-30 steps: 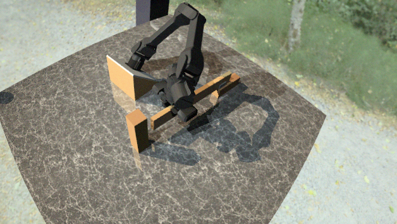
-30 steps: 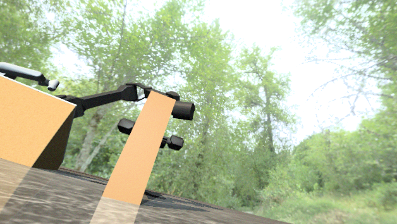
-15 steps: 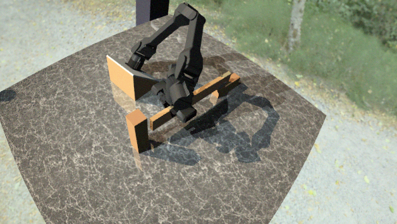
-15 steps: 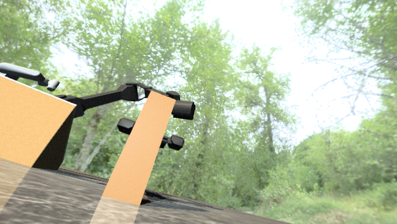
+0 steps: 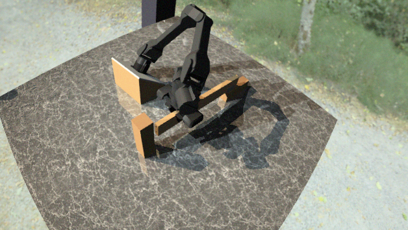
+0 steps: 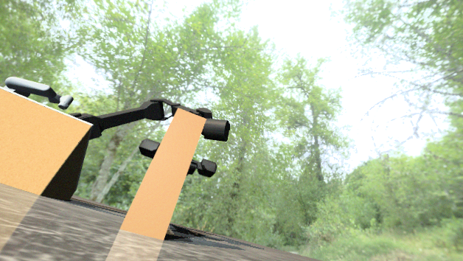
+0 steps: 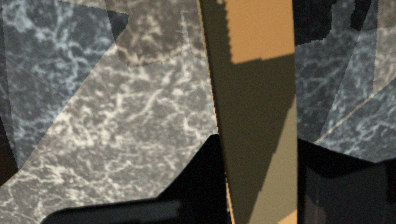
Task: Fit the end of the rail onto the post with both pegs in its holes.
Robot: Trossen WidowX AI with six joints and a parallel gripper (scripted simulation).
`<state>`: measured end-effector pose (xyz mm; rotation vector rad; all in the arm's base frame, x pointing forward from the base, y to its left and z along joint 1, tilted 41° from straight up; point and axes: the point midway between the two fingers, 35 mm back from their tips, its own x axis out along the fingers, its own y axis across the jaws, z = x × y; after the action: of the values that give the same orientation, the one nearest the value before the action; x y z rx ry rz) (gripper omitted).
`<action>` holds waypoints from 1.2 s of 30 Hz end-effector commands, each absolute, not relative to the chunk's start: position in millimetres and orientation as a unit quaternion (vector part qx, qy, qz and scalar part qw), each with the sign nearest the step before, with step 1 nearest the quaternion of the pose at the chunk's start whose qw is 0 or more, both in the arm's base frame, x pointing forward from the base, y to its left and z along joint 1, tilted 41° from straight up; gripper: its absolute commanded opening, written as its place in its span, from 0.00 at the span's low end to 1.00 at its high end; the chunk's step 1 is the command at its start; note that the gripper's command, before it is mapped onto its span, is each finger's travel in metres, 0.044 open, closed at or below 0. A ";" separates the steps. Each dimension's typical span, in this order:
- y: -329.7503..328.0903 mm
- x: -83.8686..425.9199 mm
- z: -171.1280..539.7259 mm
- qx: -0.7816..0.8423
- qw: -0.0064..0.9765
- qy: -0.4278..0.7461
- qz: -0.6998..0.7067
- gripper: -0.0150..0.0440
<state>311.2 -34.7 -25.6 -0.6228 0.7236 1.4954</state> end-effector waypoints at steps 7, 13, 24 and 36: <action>-40.6 312.5 -26.8 -0.274 0.635 0.316 0.650 0.25; -42.0 312.4 -27.9 -0.274 0.635 0.316 0.650 0.25; -44.6 312.3 -30.0 -0.274 0.635 0.316 0.650 0.25; -47.3 312.1 -32.3 -0.274 0.635 0.316 0.650 0.25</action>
<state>310.8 -42.9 -32.6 -0.6228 0.7235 1.4950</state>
